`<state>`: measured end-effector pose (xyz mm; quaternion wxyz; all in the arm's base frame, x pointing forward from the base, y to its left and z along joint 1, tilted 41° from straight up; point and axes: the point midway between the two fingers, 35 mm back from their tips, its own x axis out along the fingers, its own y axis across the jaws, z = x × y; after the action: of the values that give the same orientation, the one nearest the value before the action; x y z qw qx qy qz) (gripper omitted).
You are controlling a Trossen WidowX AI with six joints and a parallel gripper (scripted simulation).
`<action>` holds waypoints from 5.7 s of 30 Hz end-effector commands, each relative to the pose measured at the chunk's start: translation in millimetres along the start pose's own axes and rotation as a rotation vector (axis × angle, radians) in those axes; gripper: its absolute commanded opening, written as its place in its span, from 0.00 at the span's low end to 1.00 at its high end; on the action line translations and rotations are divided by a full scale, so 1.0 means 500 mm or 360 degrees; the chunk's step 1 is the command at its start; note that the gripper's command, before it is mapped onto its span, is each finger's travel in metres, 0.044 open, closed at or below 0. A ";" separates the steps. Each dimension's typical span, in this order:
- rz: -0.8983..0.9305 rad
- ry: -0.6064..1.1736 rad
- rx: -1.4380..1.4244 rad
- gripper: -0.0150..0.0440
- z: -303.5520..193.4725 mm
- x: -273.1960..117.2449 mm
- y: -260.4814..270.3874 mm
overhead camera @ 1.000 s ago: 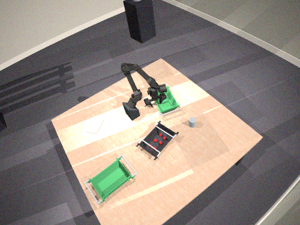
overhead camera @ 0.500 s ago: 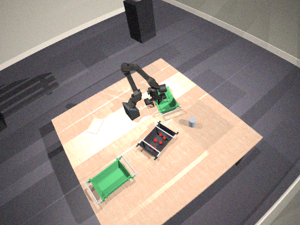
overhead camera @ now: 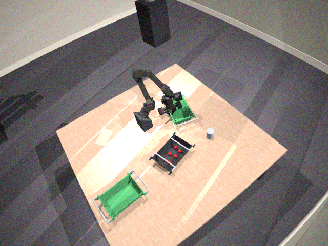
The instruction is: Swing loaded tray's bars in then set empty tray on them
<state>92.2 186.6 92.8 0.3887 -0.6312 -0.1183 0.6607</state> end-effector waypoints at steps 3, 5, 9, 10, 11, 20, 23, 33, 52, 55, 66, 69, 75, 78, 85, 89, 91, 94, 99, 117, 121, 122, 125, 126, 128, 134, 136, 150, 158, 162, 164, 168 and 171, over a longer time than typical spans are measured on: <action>0.0010 0.0007 0.0007 0.35 -0.001 0.001 0.003; 0.0010 0.0007 0.0007 0.32 -0.001 0.001 0.003; 0.0012 0.0008 0.0006 0.28 -0.002 -0.002 0.003; 0.0013 0.0008 0.0006 0.27 -0.003 -0.005 0.002; 0.0015 0.0009 0.0005 0.26 -0.004 -0.009 0.002; 0.0031 0.0014 -0.0001 0.25 -0.013 -0.067 0.000; 0.0033 0.0014 -0.0001 0.25 -0.014 -0.088 0.000; 0.0019 0.0012 0.0004 0.25 -0.002 -0.155 0.002; 0.0014 0.0014 0.0002 0.25 0.000 -0.232 -0.083; 0.0014 0.0014 0.0001 0.25 0.000 -0.248 -0.103; 0.0011 0.0016 0.0000 0.25 -0.002 -0.305 -0.173; 0.0011 0.0016 -0.0001 0.25 -0.003 -0.320 -0.192; 0.0010 0.0017 -0.0002 0.25 -0.004 -0.346 -0.225; 0.0010 0.0017 -0.0002 0.25 -0.005 -0.350 -0.230; 0.0010 0.0017 -0.0002 0.25 -0.005 -0.350 -0.230; 0.0010 0.0017 -0.0002 0.25 -0.005 -0.350 -0.230; 0.0010 0.0017 -0.0002 0.25 -0.005 -0.350 -0.230; 0.0010 0.0017 -0.0002 0.25 -0.005 -0.350 -0.230; 0.0010 0.0017 -0.0002 0.25 -0.005 -0.350 -0.230; 0.0083 0.0069 0.0210 0.25 -0.106 -0.331 -0.233; 0.0103 0.0082 0.0279 0.25 -0.140 -0.327 -0.229; 0.0107 0.0085 0.0297 0.25 -0.148 -0.326 -0.228; 0.0120 0.0094 0.0350 0.25 -0.174 -0.324 -0.223; 0.0124 0.0096 0.0367 0.25 -0.182 -0.323 -0.221; 0.0132 0.0101 0.0403 0.25 -0.200 -0.322 -0.217; 0.0152 0.0112 0.0510 0.25 -0.251 -0.320 -0.201; 0.0157 0.0115 0.0546 0.25 -0.268 -0.319 -0.194; 0.0180 0.0126 0.0800 0.25 -0.382 -0.322 -0.130; 0.0180 0.0124 0.0947 0.25 -0.441 -0.327 -0.081; 0.0176 0.0121 0.1020 0.25 -0.469 -0.331 -0.053; 0.0173 0.0119 0.1056 0.25 -0.482 -0.332 -0.039; 0.0165 0.0115 0.1129 0.25 -0.507 -0.336 -0.008; 0.0157 0.0111 0.1183 0.25 -0.524 -0.339 0.017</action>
<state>308.6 -3.5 170.5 0.5473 -0.4777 0.1695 0.6659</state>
